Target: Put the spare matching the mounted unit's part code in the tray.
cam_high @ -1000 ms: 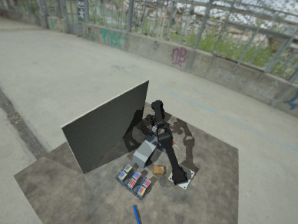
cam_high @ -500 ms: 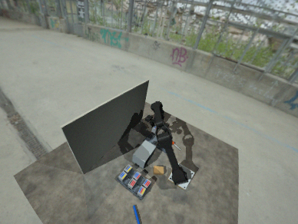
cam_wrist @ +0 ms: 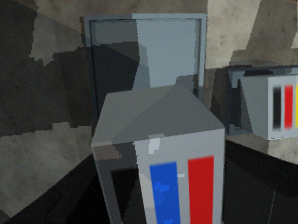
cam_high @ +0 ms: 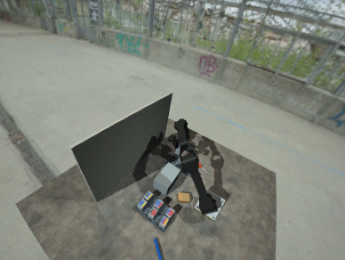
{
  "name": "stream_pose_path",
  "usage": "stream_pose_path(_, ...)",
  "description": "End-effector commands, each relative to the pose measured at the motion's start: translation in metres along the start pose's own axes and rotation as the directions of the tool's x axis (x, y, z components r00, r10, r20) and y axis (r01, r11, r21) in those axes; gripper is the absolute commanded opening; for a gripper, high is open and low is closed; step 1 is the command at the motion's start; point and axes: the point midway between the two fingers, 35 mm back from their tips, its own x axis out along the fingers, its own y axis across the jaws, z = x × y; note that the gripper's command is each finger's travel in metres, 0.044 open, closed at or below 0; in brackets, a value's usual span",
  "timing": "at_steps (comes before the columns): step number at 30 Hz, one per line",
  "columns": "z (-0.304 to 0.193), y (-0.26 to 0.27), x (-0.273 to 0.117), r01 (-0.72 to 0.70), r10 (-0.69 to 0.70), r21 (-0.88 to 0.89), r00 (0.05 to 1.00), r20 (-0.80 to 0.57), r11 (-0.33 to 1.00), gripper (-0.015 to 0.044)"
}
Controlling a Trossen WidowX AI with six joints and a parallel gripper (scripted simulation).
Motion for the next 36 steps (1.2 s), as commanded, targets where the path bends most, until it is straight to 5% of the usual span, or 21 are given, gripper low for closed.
stream_pose_path(1, 0.0, -0.001, 0.004, -0.001, 0.001, 0.006, 1.0, -0.004, 1.0, 0.0)
stream_pose_path(36, 0.0, 0.0, 0.03, 0.0, 0.0, 0.0, 1.0, -0.004, 1.0, 0.0)
